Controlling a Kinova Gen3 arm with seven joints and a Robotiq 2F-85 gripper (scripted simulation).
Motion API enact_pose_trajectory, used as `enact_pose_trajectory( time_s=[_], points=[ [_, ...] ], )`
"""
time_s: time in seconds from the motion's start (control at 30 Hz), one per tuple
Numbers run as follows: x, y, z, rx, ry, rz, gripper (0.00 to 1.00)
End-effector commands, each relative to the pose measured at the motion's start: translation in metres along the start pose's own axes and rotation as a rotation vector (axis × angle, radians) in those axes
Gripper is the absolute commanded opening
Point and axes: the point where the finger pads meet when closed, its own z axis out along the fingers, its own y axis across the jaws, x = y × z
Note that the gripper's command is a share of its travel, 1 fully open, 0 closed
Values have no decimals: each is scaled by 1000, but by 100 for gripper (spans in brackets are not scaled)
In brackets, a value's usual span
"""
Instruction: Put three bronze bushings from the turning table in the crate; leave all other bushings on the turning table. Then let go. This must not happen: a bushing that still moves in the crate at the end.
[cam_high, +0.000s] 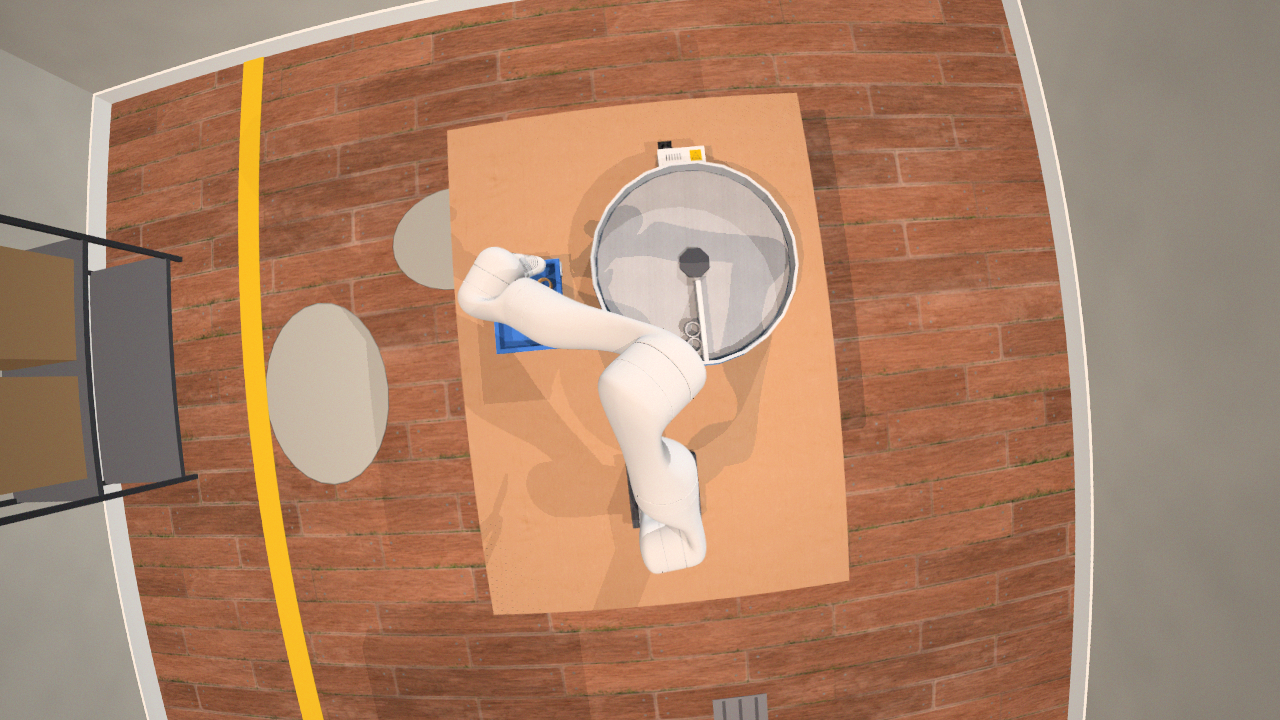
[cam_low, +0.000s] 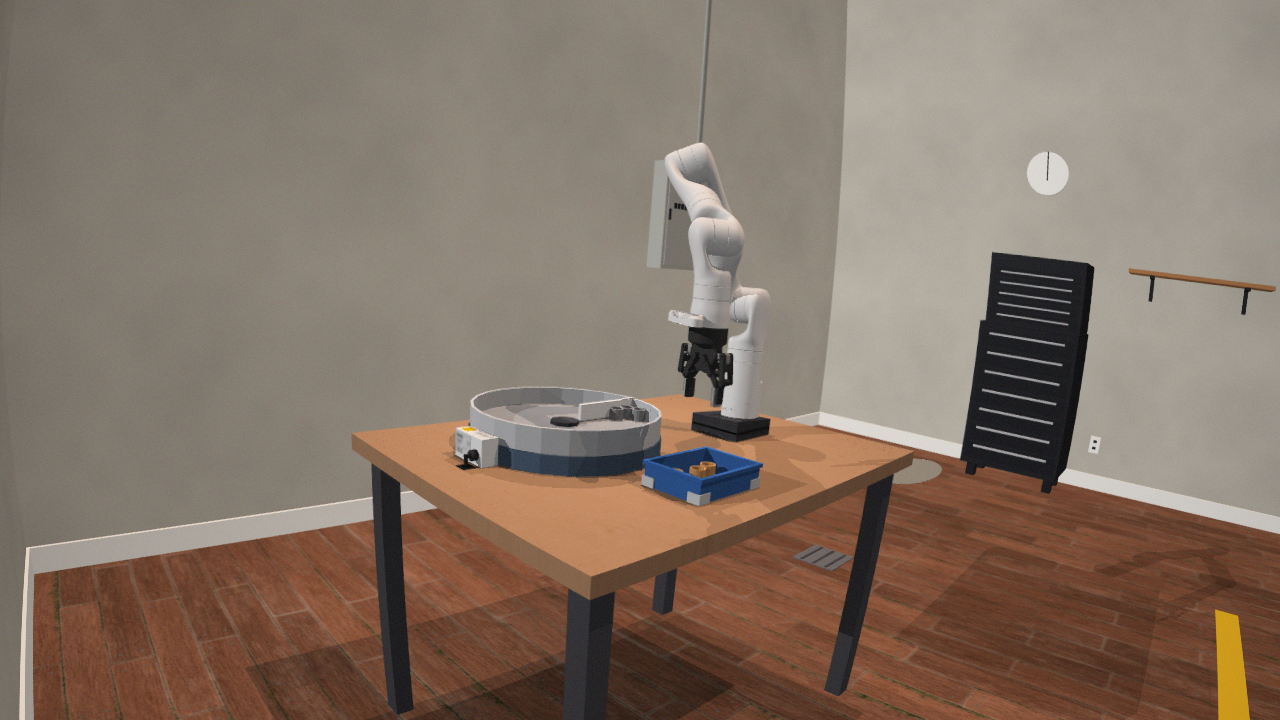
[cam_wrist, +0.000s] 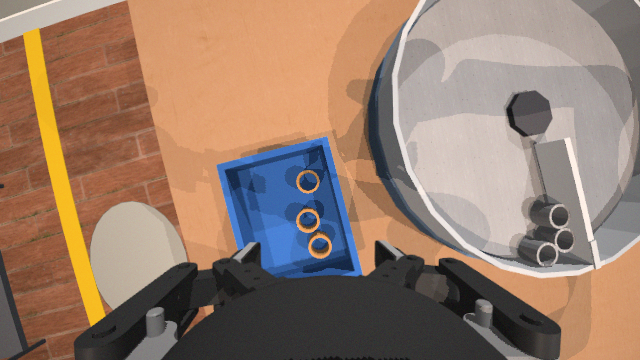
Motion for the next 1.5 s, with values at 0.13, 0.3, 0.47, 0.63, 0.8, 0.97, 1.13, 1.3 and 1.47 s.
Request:
enact_pose_trajectory(
  time_s=[0.13, 0.3, 0.47, 0.63, 0.8, 0.97, 1.13, 1.3, 1.47],
  points=[
    [0, 0, -1, 1, 2, 0, 100],
    [1, -1, -3, 1, 1, 192, 100],
    [1, -2, -3, 2, 1, 240, 100],
    [1, -2, -3, 2, 1, 240, 100],
    [1, -2, -4, 2, 1, 336, 100],
    [2, -3, -6, 2, 1, 480, 100],
    [2, -3, -6, 2, 1, 480, 100],
    [2, -3, -6, 2, 1, 480, 100],
    [3, -4, -9, 2, 1, 721, 100]
  ],
)
